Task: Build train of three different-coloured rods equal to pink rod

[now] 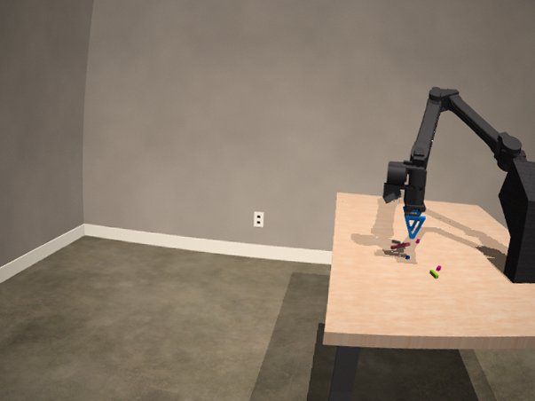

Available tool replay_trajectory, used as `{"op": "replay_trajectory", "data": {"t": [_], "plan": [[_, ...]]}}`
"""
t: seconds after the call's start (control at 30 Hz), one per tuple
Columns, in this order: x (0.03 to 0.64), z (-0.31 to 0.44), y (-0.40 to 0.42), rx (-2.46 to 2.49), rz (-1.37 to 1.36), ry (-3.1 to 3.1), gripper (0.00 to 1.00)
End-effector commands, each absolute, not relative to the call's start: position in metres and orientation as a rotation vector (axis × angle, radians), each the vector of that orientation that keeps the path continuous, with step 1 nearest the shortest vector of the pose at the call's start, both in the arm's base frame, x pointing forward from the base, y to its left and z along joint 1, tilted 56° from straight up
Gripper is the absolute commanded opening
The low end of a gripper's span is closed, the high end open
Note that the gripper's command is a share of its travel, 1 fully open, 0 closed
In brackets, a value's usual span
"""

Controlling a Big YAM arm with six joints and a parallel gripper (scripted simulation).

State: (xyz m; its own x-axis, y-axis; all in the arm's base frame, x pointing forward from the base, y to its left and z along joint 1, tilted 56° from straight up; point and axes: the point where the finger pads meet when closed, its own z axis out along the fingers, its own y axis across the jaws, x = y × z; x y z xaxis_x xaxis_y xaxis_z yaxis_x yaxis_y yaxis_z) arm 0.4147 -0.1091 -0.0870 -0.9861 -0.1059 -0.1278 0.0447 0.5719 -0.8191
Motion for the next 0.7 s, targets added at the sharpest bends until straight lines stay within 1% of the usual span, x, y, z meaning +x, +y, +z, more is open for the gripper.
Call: {"op": "replay_trajectory", "data": {"t": [0.0, 0.07, 0.1, 0.17, 0.2, 0.3, 0.4, 0.5, 0.67], "plan": [[0.421, -0.091, -0.098, -0.271, -1.422, 2.671, 1.0], [0.422, -0.091, -0.102, -0.252, -1.419, 2.67, 1.0], [0.422, -0.093, -0.094, -0.375, -1.439, 2.683, 1.0], [0.422, -0.093, -0.098, -0.354, -1.438, 2.684, 1.0], [0.422, -0.095, -0.093, -0.464, -1.456, 2.695, 1.0], [0.421, -0.095, -0.101, -0.434, -1.459, 2.704, 1.0], [0.423, -0.099, -0.089, -0.628, -1.483, 2.707, 1.0], [0.423, -0.1, -0.095, -0.675, -1.495, 2.721, 1.0], [0.425, -0.105, -0.085, -0.907, -1.52, 2.712, 1.0]]}}
